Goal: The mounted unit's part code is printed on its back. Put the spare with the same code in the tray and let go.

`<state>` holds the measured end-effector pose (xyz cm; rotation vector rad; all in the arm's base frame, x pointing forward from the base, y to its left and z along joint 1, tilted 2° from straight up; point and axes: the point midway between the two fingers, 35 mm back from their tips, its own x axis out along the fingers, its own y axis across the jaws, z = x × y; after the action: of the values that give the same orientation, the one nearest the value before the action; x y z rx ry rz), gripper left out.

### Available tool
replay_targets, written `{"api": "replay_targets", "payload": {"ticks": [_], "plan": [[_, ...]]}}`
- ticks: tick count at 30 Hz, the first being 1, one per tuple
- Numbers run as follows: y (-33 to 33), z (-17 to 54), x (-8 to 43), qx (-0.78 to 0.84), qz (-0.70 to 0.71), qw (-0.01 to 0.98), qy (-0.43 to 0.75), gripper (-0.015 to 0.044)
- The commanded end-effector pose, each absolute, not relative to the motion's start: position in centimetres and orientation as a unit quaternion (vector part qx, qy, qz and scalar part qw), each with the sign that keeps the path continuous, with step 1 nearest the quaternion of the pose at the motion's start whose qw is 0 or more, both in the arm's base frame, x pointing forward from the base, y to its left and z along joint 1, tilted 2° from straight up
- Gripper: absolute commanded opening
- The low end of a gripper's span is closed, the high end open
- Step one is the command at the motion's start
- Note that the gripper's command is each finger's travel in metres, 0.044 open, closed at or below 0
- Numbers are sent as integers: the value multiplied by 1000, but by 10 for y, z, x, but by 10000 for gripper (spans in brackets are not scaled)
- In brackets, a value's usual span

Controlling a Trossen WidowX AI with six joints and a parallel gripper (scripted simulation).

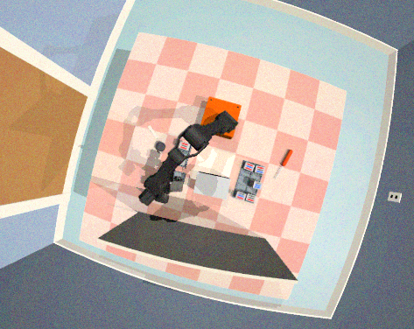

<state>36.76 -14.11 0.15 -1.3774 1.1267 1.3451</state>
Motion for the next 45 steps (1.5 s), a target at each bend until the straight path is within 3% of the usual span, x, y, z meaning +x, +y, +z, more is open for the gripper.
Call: {"api": "replay_targets", "payload": {"ticks": [1, 35, 45], "plan": [[-141, -3, 366, -555, 543, 438, 453, 0], [-140, -38, 360, -554, 543, 438, 453, 0], [-140, -35, 361, -554, 542, 440, 454, 263]]}}
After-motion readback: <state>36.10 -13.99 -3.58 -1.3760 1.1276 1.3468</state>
